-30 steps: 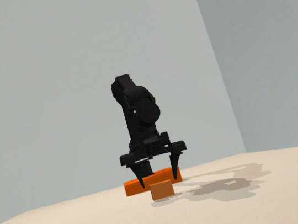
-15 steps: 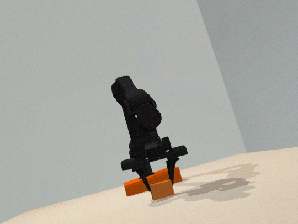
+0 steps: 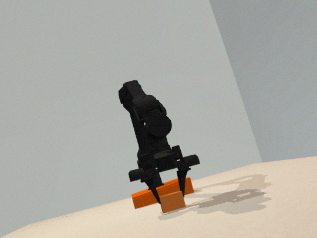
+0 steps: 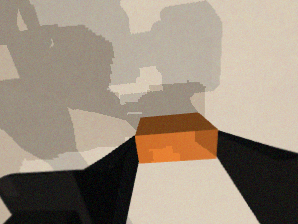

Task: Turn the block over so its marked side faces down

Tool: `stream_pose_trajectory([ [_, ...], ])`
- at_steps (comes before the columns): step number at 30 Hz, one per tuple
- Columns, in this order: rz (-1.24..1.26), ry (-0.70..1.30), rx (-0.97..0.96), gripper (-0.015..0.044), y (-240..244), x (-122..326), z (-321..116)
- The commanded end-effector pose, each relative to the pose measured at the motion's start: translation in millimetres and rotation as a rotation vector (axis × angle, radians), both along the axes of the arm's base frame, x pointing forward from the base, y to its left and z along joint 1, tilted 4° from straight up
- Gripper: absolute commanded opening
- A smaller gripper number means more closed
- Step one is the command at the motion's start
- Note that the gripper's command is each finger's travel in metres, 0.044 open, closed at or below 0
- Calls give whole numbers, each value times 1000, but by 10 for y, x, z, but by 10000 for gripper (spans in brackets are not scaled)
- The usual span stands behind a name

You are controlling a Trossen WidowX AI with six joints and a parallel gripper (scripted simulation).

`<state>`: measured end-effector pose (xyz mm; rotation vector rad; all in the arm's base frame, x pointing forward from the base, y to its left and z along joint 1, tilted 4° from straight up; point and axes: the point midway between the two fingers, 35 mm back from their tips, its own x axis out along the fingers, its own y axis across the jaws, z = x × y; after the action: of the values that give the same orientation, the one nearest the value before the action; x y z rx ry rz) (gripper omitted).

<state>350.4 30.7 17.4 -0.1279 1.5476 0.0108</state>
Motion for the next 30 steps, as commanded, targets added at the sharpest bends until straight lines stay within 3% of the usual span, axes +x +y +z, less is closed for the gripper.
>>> stream_pose_trajectory([
  [1,4,-1,1,163,1,1,-2],
  [4,4,-1,1,142,1,1,-2],
  [10,4,-1,1,0,22,-4,285],
  [30,23,-238,26,0,24,29,178],
])
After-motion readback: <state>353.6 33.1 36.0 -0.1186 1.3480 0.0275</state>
